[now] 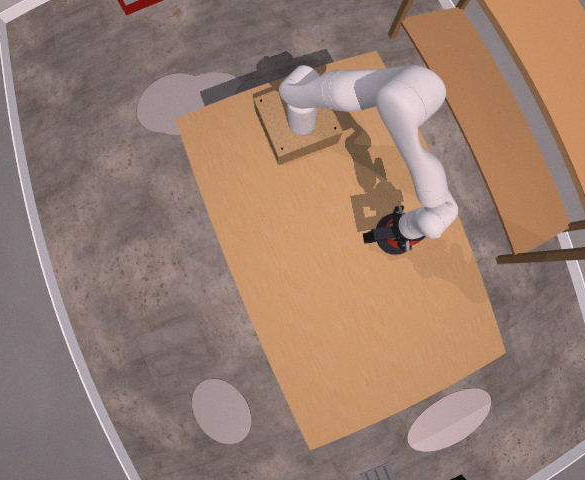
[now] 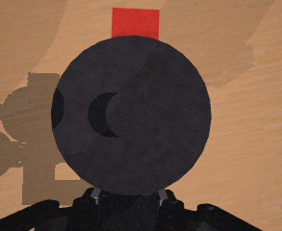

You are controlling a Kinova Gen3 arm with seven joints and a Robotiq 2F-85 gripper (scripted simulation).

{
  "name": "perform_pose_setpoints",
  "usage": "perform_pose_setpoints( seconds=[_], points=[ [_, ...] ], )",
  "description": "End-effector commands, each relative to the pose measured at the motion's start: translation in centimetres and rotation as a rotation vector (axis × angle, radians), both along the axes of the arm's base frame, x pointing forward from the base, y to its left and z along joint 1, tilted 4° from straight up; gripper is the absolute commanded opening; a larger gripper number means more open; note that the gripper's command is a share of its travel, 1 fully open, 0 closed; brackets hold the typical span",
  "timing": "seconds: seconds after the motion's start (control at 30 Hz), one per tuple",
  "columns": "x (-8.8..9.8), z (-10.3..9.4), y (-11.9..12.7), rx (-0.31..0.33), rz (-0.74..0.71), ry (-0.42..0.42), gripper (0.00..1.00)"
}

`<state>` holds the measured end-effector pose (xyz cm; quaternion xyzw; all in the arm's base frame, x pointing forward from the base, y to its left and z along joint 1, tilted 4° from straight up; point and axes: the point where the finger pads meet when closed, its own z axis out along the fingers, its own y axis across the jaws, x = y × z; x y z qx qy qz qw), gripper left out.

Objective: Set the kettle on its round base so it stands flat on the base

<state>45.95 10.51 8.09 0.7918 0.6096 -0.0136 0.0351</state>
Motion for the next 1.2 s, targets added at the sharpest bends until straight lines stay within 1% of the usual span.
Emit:
perform_pose_setpoints(
  seconds=[0.0,0.63,0.9,1.17],
  points=[
    [0.1,0.1,0.0,0.001,0.0,-0.002,0.0],
    [0.1,0.0,0.0,0.001,0.0,-0.002,0.0],
    [0.1,-1.2,-0.1,0.001,0.0,-0.002,0.0],
    [0.1,-1.9,-0.1,0.001,0.0,-0.002,0.0]
  ],
)
